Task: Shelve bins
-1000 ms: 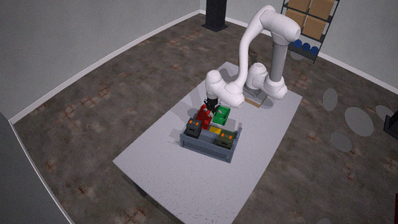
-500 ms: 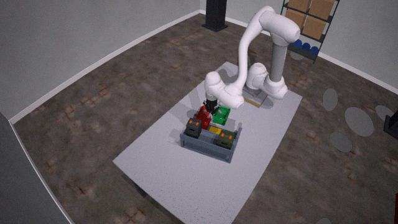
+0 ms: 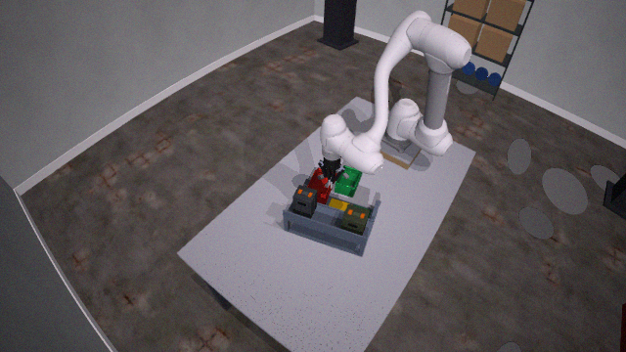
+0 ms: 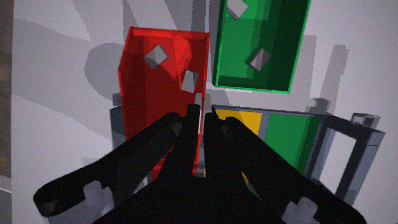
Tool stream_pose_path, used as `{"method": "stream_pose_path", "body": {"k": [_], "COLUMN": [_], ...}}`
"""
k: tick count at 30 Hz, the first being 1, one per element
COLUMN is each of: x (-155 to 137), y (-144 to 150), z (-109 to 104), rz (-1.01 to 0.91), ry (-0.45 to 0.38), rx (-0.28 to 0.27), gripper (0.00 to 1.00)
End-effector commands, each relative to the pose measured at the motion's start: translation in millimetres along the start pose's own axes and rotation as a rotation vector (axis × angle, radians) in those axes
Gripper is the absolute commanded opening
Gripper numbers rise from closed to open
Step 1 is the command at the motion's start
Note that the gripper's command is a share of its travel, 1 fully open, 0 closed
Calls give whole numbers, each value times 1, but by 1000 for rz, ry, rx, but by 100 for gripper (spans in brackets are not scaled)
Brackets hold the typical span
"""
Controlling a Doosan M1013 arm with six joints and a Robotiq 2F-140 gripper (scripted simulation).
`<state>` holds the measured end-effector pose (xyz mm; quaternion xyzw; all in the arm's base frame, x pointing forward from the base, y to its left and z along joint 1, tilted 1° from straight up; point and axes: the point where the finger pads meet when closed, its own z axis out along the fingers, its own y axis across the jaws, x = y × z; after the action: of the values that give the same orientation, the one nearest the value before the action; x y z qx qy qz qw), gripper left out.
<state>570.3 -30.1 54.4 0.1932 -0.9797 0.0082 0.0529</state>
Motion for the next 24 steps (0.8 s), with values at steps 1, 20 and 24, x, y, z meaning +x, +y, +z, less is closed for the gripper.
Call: {"method": "stream_pose_path", "body": {"k": [1, 20, 24], "x": [-3, -16, -18], "y": [0, 0, 0], "z": [0, -2, -2], "rz": [0, 0, 0], "ry": [0, 0, 0], "rx": [0, 0, 0], "gripper": [10, 10, 10]}}
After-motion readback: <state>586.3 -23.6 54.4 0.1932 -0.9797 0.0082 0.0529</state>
